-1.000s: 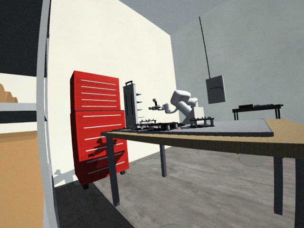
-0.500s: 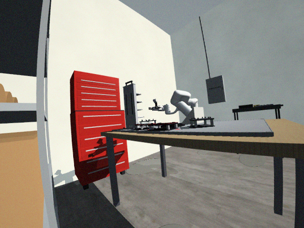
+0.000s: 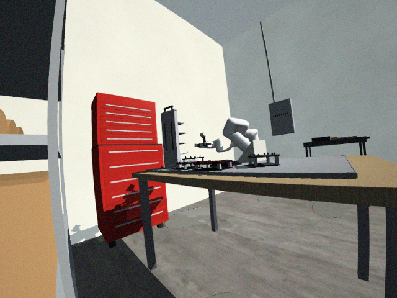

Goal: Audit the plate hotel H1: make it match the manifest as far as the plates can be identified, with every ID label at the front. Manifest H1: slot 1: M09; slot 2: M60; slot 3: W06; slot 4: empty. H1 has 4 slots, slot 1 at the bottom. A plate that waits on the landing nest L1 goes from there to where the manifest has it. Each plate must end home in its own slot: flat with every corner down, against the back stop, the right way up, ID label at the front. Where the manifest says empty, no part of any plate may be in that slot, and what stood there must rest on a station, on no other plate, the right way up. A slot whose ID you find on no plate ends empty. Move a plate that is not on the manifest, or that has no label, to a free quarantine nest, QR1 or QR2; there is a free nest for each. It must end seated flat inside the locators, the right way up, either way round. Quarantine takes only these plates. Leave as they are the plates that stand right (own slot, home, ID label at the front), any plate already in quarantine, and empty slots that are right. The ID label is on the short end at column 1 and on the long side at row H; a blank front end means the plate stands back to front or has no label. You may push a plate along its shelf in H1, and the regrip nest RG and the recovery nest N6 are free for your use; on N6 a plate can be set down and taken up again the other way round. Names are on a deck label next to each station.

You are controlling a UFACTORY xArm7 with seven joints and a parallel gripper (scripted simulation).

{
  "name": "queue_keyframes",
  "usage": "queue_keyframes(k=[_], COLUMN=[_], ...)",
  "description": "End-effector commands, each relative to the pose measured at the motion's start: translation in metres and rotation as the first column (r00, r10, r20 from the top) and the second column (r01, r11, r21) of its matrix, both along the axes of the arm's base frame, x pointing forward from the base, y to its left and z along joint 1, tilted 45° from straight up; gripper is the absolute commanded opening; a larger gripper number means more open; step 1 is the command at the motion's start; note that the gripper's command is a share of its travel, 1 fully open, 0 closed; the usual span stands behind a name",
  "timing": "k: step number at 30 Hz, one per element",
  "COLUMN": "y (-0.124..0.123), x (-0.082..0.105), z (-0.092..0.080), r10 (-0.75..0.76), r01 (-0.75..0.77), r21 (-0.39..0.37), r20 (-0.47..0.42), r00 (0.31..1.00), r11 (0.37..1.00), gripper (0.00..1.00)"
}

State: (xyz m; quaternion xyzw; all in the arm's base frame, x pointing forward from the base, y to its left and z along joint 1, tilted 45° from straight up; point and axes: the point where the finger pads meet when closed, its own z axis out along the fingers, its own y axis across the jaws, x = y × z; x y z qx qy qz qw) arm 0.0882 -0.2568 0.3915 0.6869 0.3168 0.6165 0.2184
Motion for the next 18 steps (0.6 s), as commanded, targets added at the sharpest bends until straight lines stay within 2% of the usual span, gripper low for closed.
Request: queue_keyframes(k=[1,18], y=[-0.007,-0.035], x=[0.000,-0.002], z=[-0.007,-0.035], r10=[-0.001,0.000], r01=[0.001,0.000], r21=[-0.002,-0.002], r20=[-0.001,-0.001], r00=[1.000,1.000], r11=[1.000,1.000], gripper=[1.00,1.00])
